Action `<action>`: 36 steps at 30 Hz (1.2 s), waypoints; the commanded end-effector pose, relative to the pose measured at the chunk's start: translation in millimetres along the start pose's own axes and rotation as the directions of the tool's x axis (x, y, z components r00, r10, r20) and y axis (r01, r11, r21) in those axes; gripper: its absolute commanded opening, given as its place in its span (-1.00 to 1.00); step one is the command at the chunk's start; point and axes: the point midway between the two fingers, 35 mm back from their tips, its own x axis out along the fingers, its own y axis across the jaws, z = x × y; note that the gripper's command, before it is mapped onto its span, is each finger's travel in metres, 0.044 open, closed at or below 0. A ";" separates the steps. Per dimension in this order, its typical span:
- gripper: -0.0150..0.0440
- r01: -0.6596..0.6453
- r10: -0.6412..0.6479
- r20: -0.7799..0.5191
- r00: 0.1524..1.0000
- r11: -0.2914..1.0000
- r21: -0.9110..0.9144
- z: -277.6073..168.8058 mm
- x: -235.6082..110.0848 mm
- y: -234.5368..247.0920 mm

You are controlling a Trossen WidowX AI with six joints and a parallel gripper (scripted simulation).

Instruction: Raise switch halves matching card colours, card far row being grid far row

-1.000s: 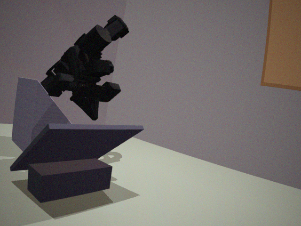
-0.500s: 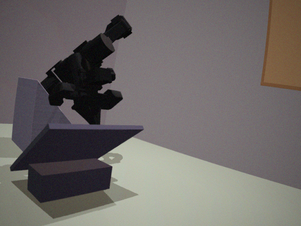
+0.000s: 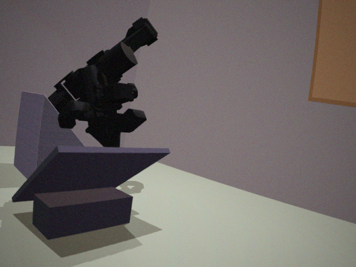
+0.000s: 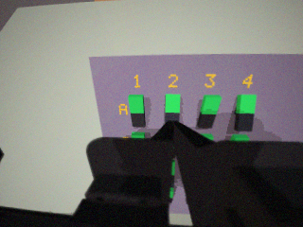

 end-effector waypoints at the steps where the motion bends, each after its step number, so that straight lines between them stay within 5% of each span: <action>1: -0.49 0.002 -0.002 0.004 1.000 1.000 0.000 1.2 0.1 -0.3; 36: -0.49 0.002 -0.002 0.004 1.000 1.000 0.000 1.1 4.1 -0.3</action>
